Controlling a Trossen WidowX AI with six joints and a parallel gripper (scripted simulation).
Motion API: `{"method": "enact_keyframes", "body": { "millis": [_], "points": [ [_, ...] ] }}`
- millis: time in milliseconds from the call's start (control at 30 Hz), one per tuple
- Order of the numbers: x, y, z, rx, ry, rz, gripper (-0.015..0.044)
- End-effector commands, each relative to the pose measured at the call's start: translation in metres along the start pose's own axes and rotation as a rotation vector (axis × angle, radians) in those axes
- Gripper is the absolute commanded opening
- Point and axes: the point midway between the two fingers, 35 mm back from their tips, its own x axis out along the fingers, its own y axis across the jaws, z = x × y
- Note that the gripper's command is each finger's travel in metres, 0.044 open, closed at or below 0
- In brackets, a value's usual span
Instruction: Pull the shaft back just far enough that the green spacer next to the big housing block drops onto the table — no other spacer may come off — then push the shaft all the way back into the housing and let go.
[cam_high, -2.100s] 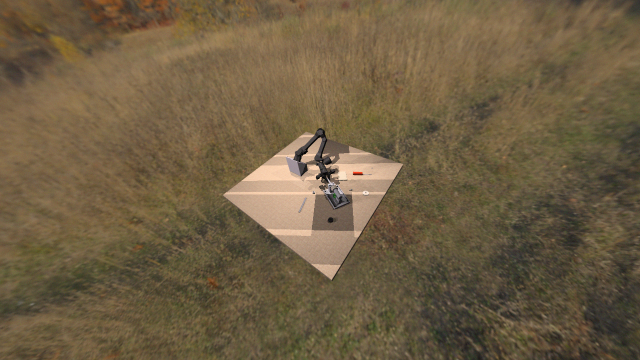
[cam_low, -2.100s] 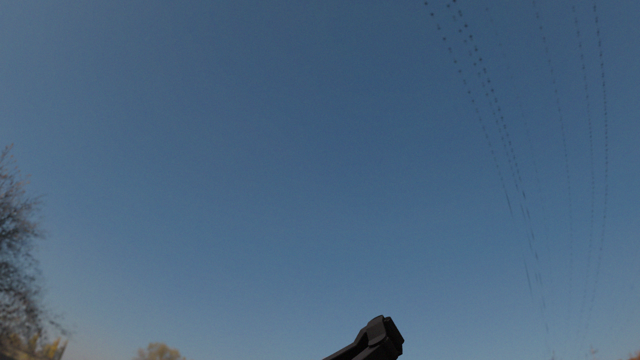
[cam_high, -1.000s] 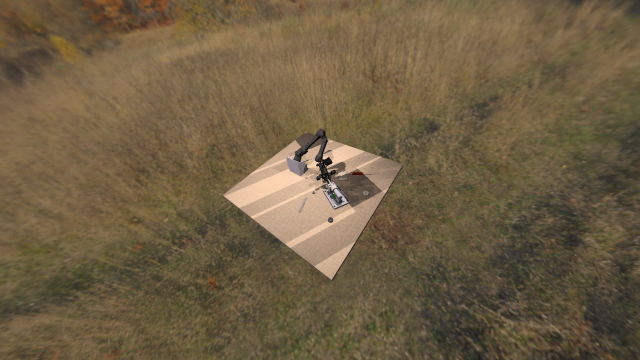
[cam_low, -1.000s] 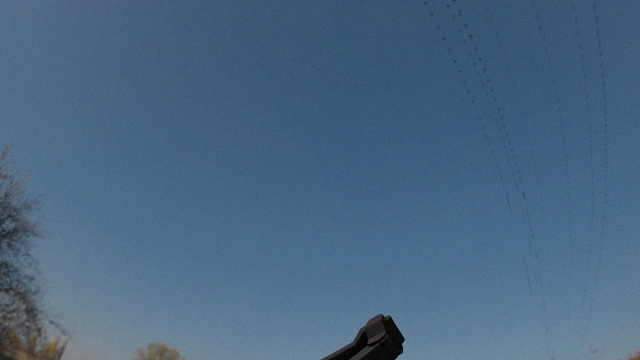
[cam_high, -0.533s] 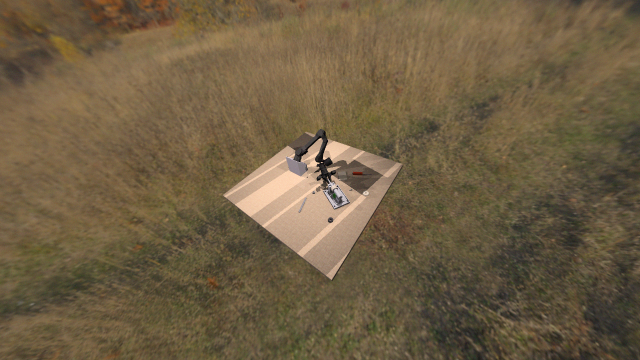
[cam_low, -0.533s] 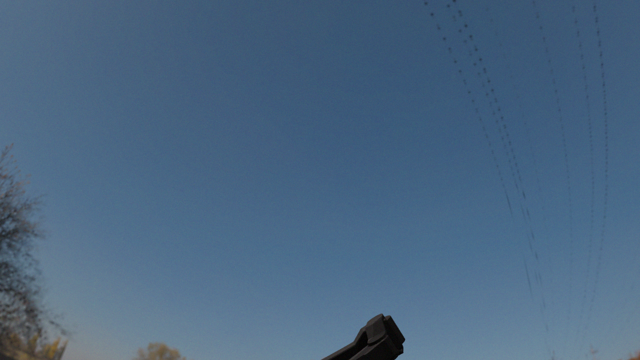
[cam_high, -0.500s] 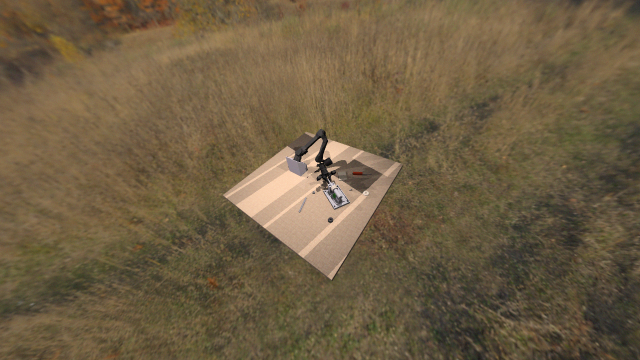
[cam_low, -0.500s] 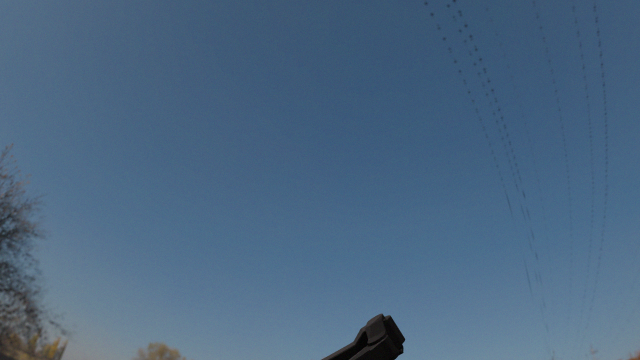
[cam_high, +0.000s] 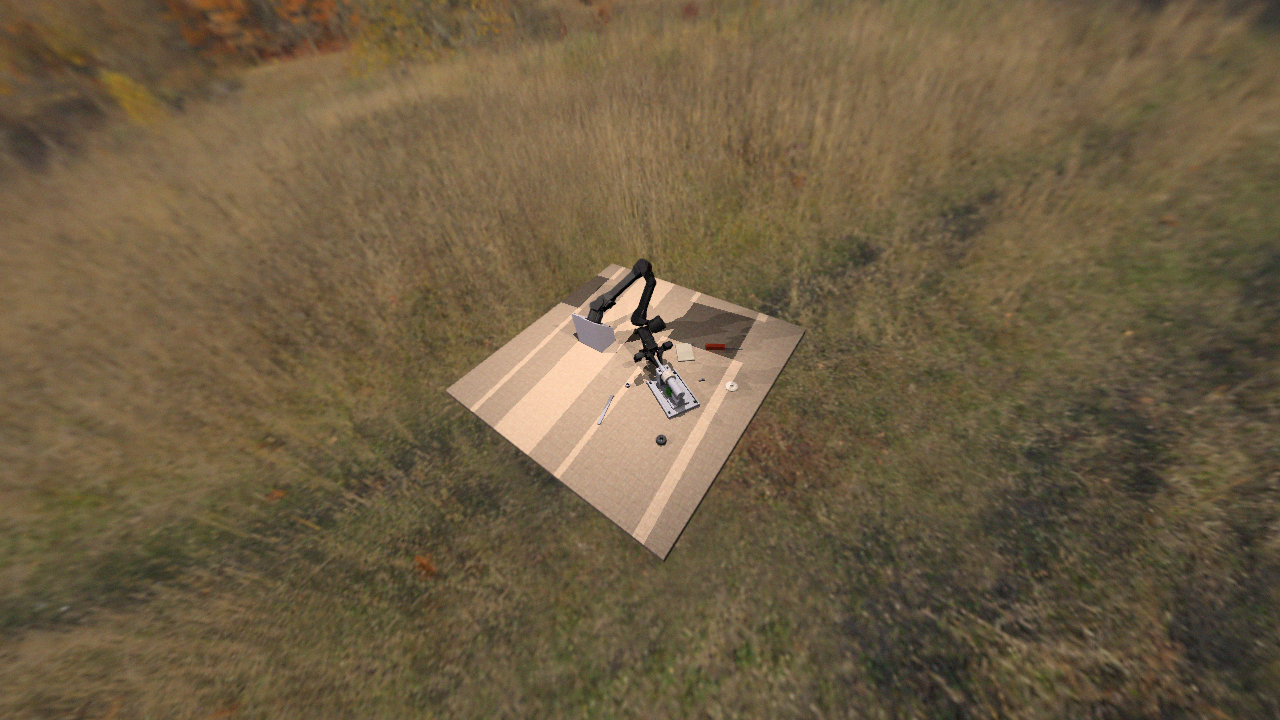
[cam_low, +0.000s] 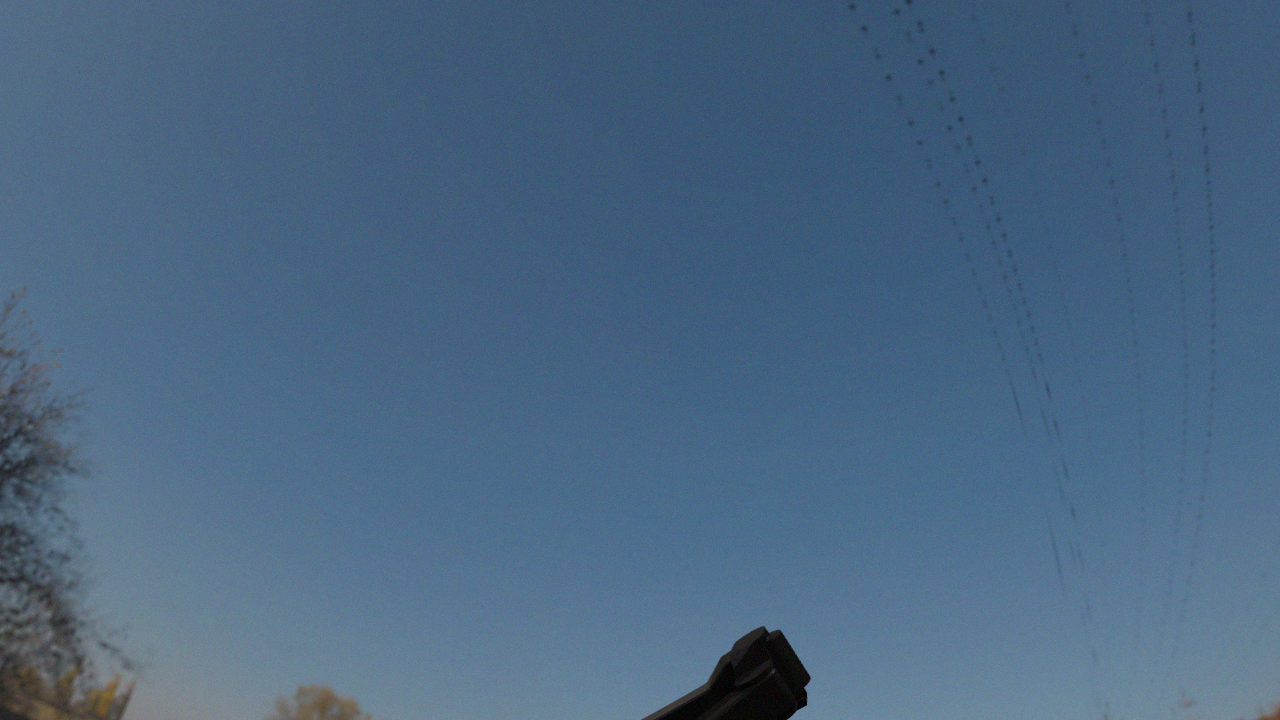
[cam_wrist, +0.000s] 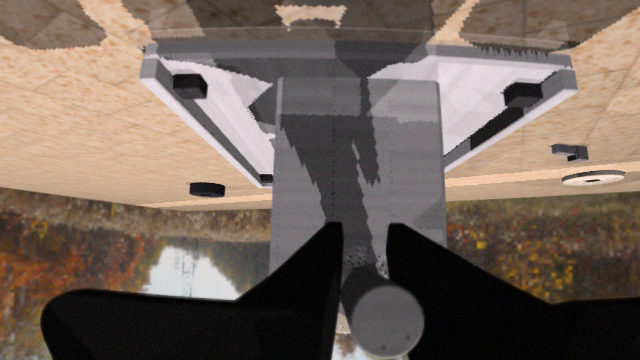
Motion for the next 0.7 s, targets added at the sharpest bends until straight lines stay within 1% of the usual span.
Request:
{"method": "enact_keyframes", "body": {
  "millis": [0, 667],
  "points": [
    [0.0032, 0.0014, -0.0012, -0.005, 0.002, 0.005, 0.0000],
    [0.0081, 0.0012, -0.0046, -0.005, 0.002, 0.004, 0.0000]
  ]
}}
